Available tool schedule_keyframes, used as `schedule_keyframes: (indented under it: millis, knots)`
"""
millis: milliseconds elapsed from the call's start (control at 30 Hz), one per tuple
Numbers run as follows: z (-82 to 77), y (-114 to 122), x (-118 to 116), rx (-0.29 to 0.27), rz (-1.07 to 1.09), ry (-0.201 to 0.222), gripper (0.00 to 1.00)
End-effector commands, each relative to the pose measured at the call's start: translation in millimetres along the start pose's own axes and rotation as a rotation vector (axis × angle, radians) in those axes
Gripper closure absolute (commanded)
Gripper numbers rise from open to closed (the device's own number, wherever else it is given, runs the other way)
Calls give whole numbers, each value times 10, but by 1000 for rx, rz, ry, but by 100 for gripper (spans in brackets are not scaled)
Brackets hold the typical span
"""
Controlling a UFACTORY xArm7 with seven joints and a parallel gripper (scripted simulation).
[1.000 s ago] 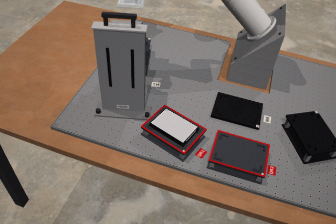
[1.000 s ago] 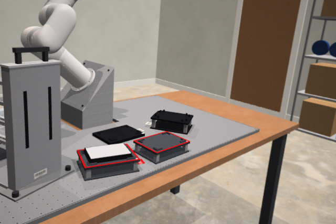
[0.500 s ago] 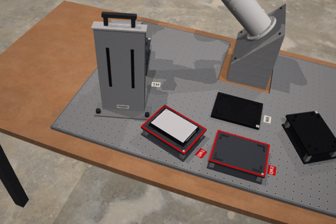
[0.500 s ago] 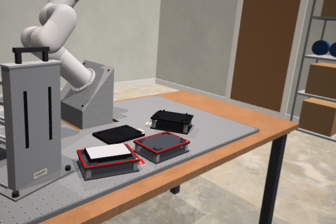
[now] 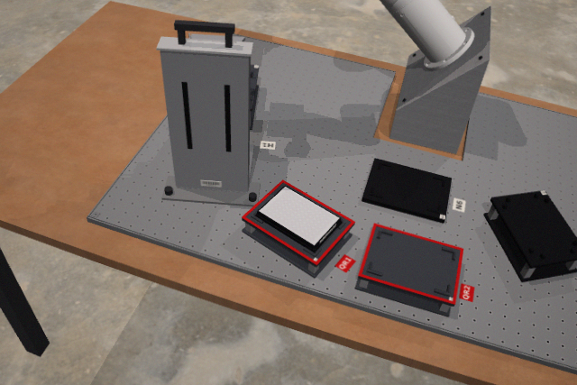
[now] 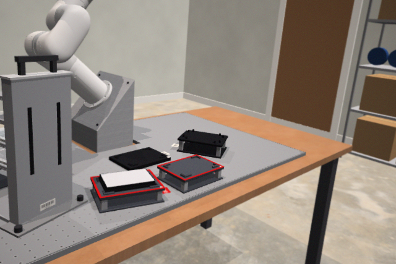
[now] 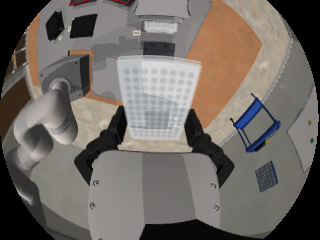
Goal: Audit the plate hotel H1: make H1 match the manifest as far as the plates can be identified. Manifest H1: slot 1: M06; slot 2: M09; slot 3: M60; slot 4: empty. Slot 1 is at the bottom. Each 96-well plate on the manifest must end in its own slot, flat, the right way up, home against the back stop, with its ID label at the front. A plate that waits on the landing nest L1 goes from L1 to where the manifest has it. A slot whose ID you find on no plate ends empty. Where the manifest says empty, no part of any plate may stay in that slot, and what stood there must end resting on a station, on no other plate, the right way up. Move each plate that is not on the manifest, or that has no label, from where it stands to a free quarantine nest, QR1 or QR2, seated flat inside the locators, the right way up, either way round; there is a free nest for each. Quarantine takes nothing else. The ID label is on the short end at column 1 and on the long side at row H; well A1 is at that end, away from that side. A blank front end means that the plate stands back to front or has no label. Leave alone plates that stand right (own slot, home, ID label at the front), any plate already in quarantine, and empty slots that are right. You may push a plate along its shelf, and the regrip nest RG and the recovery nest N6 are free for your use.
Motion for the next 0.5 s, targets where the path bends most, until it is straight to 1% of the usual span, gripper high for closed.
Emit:
schedule_keyframes:
  millis: [0, 67, 367, 467]
  knots:
    - [-167, -3, 5, 1, 0, 2, 100]
    - [-167, -3, 5, 1, 0, 2, 100]
    - [-467, -2, 4, 1, 0, 2, 100]
    - [-470, -2, 4, 1, 0, 2, 100]
Point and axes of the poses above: the point where the finger pads meet when closed, its own z axis out along the fingers, its own x axis across the jaws, y = z × x, the point moved 2 cm from there along -z, back along the fingers, and after that the axes turned 11 degrees about z, right-handed, at the moved point
